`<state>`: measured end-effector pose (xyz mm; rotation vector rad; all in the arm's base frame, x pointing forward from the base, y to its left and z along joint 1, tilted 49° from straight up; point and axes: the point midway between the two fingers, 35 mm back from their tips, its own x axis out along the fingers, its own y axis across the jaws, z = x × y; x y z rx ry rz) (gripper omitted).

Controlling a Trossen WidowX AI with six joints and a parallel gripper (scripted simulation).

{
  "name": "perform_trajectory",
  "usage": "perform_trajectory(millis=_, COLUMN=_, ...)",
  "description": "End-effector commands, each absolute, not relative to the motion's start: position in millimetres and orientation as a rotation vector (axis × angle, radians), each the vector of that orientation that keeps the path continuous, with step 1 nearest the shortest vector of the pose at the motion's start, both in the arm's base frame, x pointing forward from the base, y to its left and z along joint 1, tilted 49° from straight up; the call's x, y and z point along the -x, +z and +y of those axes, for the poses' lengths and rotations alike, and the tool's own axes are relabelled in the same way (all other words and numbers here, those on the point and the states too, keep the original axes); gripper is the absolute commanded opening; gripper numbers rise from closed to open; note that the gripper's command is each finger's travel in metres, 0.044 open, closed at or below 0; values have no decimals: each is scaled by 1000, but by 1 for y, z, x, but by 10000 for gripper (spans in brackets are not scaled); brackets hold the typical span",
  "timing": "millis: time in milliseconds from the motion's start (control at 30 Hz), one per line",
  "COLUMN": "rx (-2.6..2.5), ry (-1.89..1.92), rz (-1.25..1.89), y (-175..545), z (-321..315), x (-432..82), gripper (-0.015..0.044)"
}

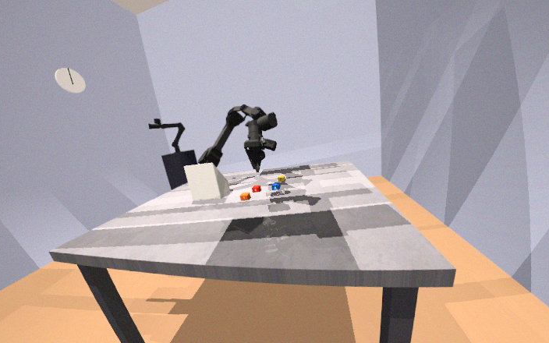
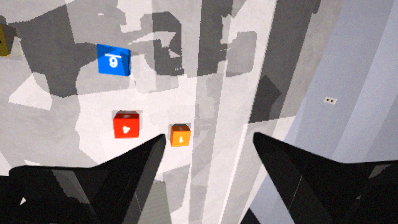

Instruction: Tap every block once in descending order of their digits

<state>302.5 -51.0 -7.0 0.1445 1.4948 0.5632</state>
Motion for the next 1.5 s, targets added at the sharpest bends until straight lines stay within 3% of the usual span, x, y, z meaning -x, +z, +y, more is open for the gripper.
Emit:
perform_trajectory(millis=0, rx=-412, ry=662, rz=1522, y=-20, z=-73, x=-260, gripper=400)
perform_trajectory(millis=133, rx=-611, ry=714, rz=1479, y=-22, z=-84, x=-235, gripper=400)
perform_trajectory(millis=900, rx=-613, ry=714, rz=1479, y=-22, z=-84, x=-235, gripper=400)
perform_trajectory(millis=1167, rx=-618, ry=718, rz=1478, y=45, z=-24, x=-251, gripper=400)
perform_trajectory(millis=1467, rx=-618, ry=718, rz=1478, y=47, z=-23, x=-252, gripper=400)
